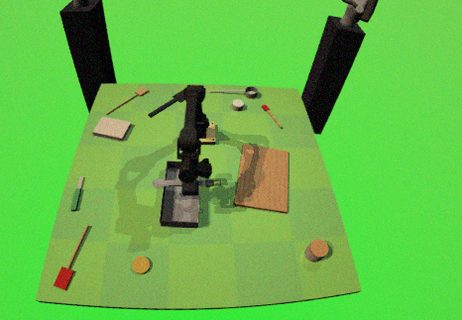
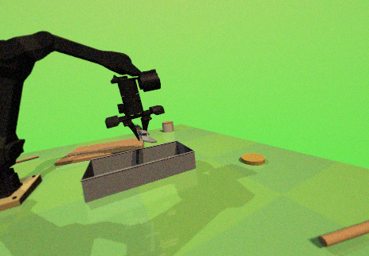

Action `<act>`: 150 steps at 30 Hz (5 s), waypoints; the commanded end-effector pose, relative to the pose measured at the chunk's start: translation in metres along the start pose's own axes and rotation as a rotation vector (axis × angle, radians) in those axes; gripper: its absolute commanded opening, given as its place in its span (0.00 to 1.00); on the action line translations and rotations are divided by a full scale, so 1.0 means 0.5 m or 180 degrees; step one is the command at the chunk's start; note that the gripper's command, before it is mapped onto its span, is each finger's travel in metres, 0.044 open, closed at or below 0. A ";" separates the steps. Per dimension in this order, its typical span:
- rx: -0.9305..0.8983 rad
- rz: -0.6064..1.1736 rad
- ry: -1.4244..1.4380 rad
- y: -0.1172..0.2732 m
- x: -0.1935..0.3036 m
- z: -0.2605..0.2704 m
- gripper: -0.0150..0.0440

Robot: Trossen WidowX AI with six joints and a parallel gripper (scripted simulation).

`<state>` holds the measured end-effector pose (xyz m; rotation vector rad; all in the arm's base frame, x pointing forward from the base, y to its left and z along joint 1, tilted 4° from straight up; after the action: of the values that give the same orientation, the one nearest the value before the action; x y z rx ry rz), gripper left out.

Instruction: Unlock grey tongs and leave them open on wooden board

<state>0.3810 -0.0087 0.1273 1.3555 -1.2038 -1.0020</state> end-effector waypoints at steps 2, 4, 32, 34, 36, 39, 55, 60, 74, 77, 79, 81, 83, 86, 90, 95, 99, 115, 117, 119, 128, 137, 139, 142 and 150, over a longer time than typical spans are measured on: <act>-0.0192 0.0050 -0.0106 0.007 -0.003 0.001 0.00; -0.0285 0.0068 -0.0148 0.008 -0.004 0.002 0.00; -0.0385 0.0111 -0.1118 0.057 -0.178 -0.037 0.00; -0.0384 0.0117 -0.1241 0.064 -0.201 -0.039 0.00; -0.0383 0.0124 -0.1365 0.071 -0.224 -0.040 0.00; -0.0381 0.0135 -0.1549 0.082 -0.258 -0.040 0.00; -0.0366 0.0174 -0.2173 0.114 -0.374 -0.026 0.00; -0.0340 0.0192 -0.2462 0.115 -0.428 -0.013 0.00; -0.0260 0.0220 -0.3319 0.122 -0.583 0.047 0.00; -0.0243 0.0222 -0.3503 0.124 -0.614 0.065 0.00; -0.0232 0.0222 -0.3626 0.125 -0.635 0.077 0.00; -0.0221 0.0222 -0.3749 0.126 -0.656 0.090 0.00; -0.0210 0.0221 -0.3872 0.128 -0.676 0.104 0.00; -0.0202 0.0219 -0.3962 0.129 -0.690 0.114 0.00; -0.0202 0.0219 -0.3962 0.129 -0.690 0.114 0.00; -0.0183 0.0199 -0.3953 0.129 -0.691 0.113 0.00; -0.0074 0.0078 -0.3909 0.126 -0.697 0.109 0.00; 0.0510 -0.0573 -0.3694 0.122 -0.727 0.096 0.00; 0.0582 -0.0654 -0.3672 0.123 -0.729 0.096 0.00; 0.0653 -0.0734 -0.3652 0.123 -0.732 0.095 0.00; 0.0967 -0.1083 -0.3580 0.128 -0.739 0.097 0.00; 0.1272 -0.1438 -0.3524 0.135 -0.741 0.104 0.00; 0.1338 -0.1516 -0.3515 0.137 -0.741 0.106 0.00; 0.1436 -0.1632 -0.3505 0.141 -0.740 0.110 0.00; 0.1690 -0.1938 -0.3490 0.150 -0.732 0.123 0.00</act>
<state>0.2564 0.3457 0.1730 1.6041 -2.0085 -2.1197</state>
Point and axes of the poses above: the point midway between the two fingers, 35 mm back from their tips, its own y axis back along the fingers, its own z axis across the jaws, x = y × z, the point moved 1 cm from there along y, back along the fingers, and after that the axes turned 6 degrees about y, right-handed, at the moved point
